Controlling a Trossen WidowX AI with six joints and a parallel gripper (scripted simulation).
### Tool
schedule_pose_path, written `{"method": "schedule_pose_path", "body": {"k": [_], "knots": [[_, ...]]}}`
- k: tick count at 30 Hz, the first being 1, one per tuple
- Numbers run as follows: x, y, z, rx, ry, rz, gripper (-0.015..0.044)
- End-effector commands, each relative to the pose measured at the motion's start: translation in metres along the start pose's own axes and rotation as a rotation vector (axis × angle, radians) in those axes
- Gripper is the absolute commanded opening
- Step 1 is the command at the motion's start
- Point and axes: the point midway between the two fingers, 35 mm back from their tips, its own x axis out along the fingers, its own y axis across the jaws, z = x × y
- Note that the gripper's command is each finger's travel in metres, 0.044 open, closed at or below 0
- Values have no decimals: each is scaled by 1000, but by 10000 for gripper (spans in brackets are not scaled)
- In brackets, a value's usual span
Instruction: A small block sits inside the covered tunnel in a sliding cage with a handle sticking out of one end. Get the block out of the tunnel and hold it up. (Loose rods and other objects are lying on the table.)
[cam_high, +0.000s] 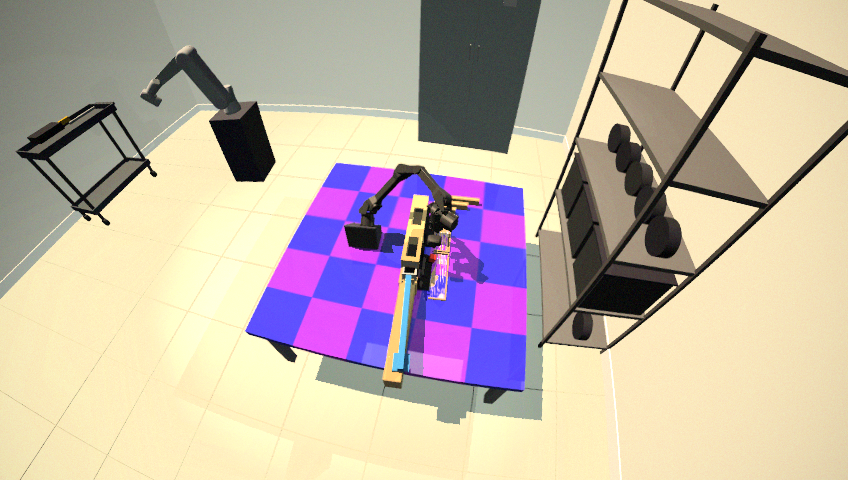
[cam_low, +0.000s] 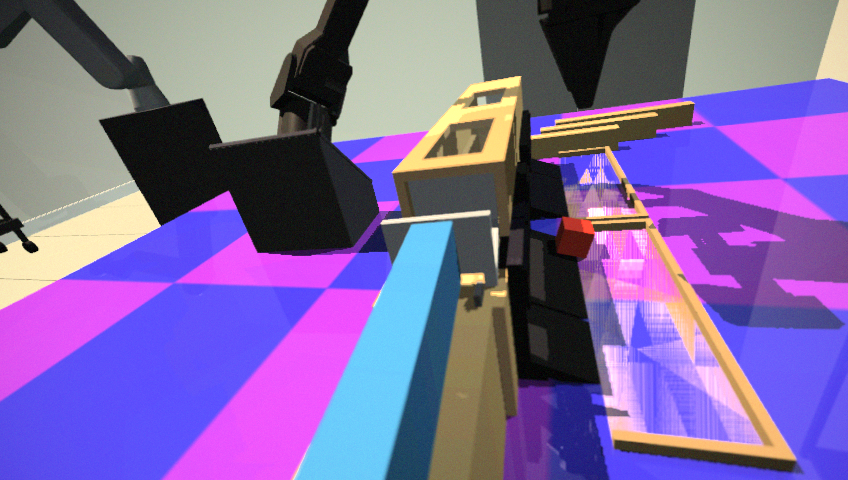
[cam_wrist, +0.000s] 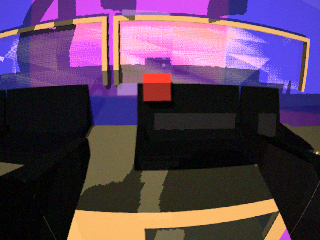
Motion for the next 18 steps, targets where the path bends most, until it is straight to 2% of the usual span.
{"method": "schedule_pose_path", "body": {"k": [1,18], "knots": [[11,0,0,9,5,9,440],[39,-1,4,9,4,7,440]]}}
